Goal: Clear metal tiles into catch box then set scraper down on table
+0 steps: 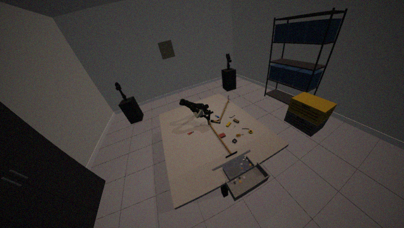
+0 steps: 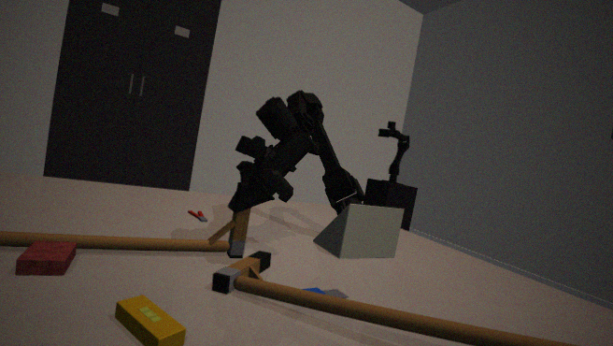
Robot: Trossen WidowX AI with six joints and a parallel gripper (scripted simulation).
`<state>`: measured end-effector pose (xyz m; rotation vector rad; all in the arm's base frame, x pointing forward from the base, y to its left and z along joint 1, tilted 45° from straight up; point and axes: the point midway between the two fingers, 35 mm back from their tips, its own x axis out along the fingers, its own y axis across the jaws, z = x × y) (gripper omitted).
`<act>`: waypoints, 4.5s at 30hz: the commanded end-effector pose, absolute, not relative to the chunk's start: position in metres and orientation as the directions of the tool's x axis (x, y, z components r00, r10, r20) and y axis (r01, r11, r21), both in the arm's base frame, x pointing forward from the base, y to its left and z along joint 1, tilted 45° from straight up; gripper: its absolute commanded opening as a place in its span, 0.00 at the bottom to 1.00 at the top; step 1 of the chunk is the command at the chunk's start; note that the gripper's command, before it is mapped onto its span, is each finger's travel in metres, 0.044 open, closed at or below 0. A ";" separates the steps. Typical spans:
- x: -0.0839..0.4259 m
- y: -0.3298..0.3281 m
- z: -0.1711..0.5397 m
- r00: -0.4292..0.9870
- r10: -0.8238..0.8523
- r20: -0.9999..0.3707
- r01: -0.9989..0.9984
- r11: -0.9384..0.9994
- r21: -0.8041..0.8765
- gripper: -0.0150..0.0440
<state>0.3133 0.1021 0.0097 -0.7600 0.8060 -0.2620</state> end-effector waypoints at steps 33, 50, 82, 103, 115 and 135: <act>0.352 0.120 0.003 0.683 -0.474 -0.555 -0.075 0.711 -0.699 0.25; 0.375 0.122 0.003 0.685 -0.472 -0.555 -0.077 0.710 -0.700 0.25; 0.426 0.136 -0.001 0.687 -0.471 -0.554 -0.076 0.711 -0.699 0.25; 0.460 0.142 0.001 0.687 -0.471 -0.553 -0.075 0.712 -0.699 0.25; 0.479 0.144 0.002 0.688 -0.471 -0.552 -0.074 0.712 -0.699 0.25; 0.509 0.144 0.004 0.689 -0.471 -0.550 -0.072 0.711 -0.699 0.25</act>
